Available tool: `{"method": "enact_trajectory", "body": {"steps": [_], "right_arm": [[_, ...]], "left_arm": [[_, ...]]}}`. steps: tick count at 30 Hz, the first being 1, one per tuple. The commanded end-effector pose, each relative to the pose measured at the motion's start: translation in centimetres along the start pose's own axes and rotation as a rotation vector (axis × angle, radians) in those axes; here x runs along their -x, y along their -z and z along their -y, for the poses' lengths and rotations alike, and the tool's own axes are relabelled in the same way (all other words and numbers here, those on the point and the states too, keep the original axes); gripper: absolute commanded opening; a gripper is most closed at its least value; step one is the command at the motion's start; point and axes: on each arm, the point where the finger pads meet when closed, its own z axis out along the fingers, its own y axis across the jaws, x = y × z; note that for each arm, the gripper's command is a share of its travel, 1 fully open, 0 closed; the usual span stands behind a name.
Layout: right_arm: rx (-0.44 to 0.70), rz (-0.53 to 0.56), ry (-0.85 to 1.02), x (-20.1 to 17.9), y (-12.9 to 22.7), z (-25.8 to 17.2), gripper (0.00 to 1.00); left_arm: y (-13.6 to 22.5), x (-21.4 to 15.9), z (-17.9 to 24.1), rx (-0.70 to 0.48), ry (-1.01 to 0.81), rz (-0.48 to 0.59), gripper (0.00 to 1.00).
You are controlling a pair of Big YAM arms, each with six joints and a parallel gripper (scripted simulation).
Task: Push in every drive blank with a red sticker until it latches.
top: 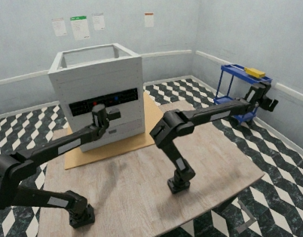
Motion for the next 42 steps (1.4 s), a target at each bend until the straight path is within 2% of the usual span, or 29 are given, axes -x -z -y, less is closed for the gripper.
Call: {"method": "enact_trajectory", "body": {"steps": [1,7,18,19,35,38,39,42], "right_arm": [[-0.005,0.043,-0.008,2.9,0.0,0.3,1.0],[-0.005,0.043,-0.008,2.9,0.0,0.3,1.0],[-0.005,0.043,-0.008,2.9,0.0,0.3,1.0],[-0.005,0.043,-0.008,2.9,0.0,0.3,1.0],[-0.005,0.043,-0.008,2.9,0.0,0.3,1.0],[-0.005,0.043,-0.008,2.9,0.0,0.3,1.0],[-0.005,0.043,-0.008,2.9,0.0,0.3,1.0],[-0.005,0.043,-0.008,2.9,0.0,0.3,1.0]], "left_arm": [[-0.6,0.9,-2.2,0.033,0.034,0.004,0.0],[-1.5,0.5,-3.8,0.056,0.057,-0.008,0.0],[-3.4,0.5,-3.8,0.058,0.055,-0.008,0.0],[-2.8,0.1,-0.7,0.015,0.015,-0.006,0.0],[-2.8,0.1,-0.8,0.016,0.016,-0.007,0.0],[-1.7,0.8,-0.1,0.002,0.003,0.008,0.0],[-0.7,0.3,-1.4,0.019,0.02,0.008,0.0],[1.3,0.2,-1.3,0.017,0.019,0.008,0.0]]}}
